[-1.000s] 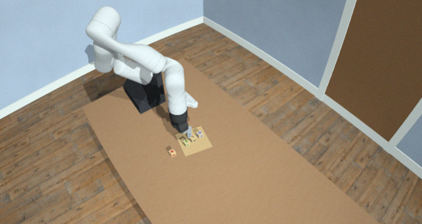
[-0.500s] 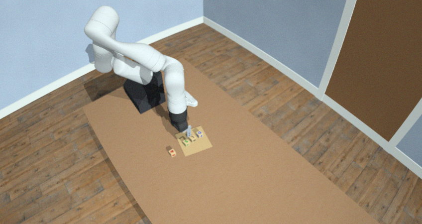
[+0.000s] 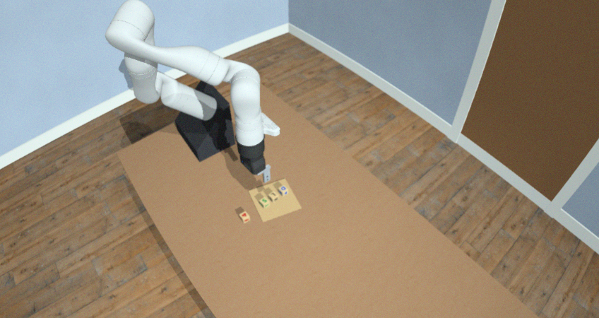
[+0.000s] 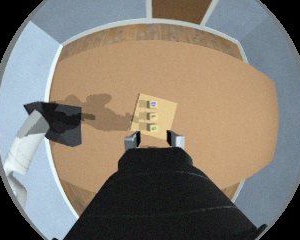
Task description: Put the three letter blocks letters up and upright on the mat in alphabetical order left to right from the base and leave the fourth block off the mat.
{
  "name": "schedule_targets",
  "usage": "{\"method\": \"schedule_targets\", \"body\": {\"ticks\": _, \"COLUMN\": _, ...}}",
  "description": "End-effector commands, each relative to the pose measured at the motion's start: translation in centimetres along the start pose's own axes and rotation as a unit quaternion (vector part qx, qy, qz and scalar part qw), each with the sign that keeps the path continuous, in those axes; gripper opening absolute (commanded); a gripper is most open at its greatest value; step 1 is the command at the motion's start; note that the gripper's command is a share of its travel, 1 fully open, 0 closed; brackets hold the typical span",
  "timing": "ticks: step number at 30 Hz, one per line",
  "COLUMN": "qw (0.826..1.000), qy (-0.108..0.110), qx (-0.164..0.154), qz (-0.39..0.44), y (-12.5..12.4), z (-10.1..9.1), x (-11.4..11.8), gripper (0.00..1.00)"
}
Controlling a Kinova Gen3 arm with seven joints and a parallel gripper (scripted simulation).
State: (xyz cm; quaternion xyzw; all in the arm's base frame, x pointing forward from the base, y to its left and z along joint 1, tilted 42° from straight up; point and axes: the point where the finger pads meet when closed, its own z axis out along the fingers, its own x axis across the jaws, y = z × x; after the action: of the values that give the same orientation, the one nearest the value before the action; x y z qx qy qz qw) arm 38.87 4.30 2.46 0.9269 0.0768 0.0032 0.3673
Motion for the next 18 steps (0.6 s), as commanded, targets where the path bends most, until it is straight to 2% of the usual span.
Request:
{"method": "schedule_targets", "body": {"ticks": 1, "qw": 1.000, "qy": 0.005, "qx": 0.004, "qz": -0.002, "y": -0.25, "z": -1.55, "x": 0.30, "gripper": 1.00}}
{"method": "schedule_targets", "body": {"ticks": 6, "qw": 1.000, "qy": 0.005, "qx": 0.004, "qz": -0.002, "y": -0.24, "z": -2.27, "x": 0.29, "gripper": 1.00}}
{"method": "schedule_targets", "body": {"ticks": 18, "qw": 1.000, "qy": 0.005, "qx": 0.004, "qz": -0.002, "y": -0.24, "z": -2.29, "x": 0.29, "gripper": 1.00}}
